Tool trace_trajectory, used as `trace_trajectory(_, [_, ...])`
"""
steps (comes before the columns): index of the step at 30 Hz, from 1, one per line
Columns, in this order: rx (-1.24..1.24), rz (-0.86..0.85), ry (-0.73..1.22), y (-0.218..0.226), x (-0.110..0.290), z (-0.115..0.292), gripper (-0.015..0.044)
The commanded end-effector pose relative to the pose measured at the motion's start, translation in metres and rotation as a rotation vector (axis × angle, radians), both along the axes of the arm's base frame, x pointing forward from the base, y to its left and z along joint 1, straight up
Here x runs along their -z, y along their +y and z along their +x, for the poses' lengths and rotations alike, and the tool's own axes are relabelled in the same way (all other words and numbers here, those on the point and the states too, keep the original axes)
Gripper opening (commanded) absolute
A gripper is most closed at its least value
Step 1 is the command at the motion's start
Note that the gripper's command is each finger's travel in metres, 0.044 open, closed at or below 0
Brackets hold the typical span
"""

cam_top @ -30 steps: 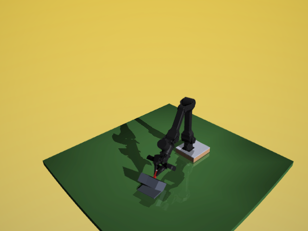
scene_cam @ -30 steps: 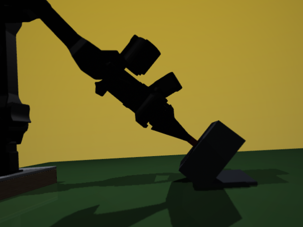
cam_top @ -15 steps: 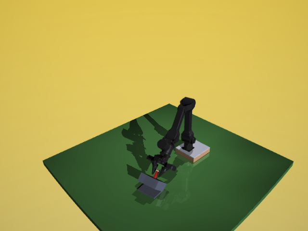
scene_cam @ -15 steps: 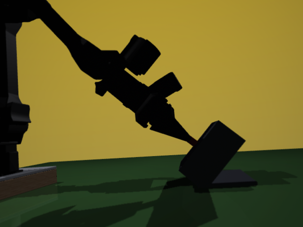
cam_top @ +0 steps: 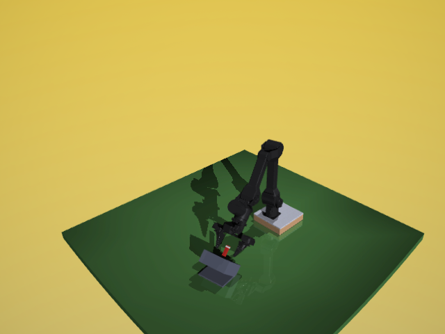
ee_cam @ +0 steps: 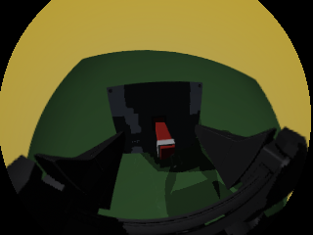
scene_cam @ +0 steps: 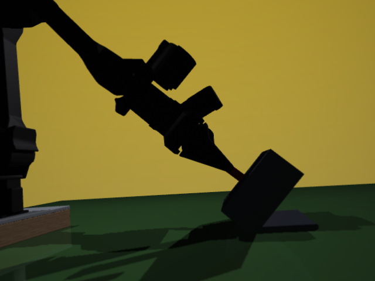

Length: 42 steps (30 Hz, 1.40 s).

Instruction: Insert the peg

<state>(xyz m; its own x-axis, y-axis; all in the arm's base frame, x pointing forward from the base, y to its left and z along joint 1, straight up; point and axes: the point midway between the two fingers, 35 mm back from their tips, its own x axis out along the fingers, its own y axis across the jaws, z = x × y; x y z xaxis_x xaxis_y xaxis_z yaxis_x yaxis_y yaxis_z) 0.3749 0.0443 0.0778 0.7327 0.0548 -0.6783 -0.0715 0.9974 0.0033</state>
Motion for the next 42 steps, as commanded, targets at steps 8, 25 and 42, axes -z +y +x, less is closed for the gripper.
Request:
trace_trajectory(8, [0.001,0.001,-0.003,0.000,-0.011,-0.009,0.0440])
trace_trajectory(25, [0.000,0.001,-0.002,-0.001,-0.025,-0.021,0.0440])
trace_trajectory(42, [-0.001,0.001,-0.002,-0.002,-0.039,-0.034,0.0440])
